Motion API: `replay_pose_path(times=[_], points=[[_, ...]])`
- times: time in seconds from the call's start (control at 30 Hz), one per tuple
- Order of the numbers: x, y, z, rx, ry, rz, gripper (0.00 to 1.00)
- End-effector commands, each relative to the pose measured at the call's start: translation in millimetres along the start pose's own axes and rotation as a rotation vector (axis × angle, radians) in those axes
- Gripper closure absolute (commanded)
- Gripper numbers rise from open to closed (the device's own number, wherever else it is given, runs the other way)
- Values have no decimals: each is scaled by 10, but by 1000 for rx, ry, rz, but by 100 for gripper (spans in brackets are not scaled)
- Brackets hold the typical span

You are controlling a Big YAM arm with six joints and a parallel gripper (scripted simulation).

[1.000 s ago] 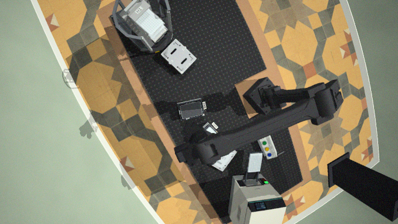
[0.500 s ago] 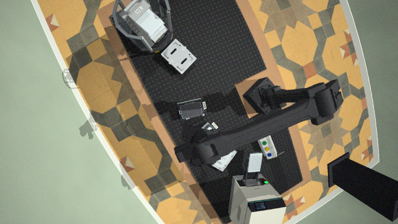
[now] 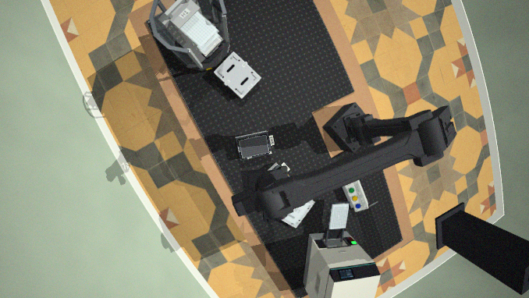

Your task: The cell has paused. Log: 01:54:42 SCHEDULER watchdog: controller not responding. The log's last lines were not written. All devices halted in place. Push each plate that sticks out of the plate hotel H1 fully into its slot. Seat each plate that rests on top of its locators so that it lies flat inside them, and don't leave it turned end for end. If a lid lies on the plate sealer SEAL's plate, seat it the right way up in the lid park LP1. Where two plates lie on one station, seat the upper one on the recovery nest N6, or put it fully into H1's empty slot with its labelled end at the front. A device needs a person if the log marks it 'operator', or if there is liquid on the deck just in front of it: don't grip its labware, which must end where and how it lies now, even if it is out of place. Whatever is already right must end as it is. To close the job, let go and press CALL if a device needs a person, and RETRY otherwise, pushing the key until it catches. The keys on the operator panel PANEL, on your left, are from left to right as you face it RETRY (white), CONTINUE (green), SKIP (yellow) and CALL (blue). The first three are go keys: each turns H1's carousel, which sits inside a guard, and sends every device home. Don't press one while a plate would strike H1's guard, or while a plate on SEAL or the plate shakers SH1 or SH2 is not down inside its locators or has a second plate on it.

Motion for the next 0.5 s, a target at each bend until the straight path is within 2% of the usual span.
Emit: replay_pose_path(times=[0.0, 0.47], points=[[-153, -9, -7, -110, -6, -48, 0], [-151, -67, -1, -99, -5, -41, 0]])
Point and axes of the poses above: the point where the finger pads meet when closed, its own x axis out along the fingers, its own y axis across the jaws, z = x × y, the point moved 6 cm from there along -x, back along the fingers, and after that the axes turned 9 degrees about -x, right-handed, at the moved point
